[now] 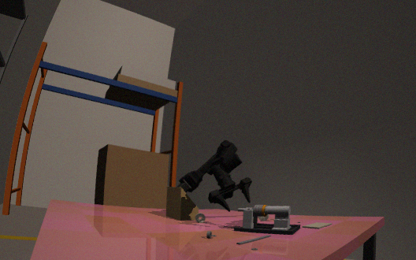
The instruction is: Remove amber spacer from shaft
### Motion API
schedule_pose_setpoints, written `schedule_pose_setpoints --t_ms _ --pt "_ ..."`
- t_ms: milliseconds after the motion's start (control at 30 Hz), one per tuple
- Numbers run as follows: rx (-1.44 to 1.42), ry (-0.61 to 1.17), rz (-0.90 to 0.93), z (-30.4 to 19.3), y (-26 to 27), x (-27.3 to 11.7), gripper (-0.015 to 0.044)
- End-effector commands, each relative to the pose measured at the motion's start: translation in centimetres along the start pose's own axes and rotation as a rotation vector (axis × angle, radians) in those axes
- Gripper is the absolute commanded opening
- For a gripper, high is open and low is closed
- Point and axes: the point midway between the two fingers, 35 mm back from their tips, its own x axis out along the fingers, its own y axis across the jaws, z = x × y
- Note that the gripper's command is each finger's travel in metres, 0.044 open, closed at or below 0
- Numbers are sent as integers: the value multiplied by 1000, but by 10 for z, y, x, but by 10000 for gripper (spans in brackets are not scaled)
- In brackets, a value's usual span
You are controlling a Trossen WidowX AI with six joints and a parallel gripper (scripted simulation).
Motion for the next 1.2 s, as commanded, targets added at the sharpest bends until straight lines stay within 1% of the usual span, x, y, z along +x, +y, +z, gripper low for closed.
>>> schedule_pose_setpoints --t_ms 0,167,300,500,1167 --pt "641 -52 162 -14 0 13 440" --pt "1303 -31 380 -14 -9 14 440" --pt "1802 66 566 -10 -23 8 440" --pt "2206 212 758 2 -38 -6 440" --pt "2235 226 773 3 -39 -7 440"
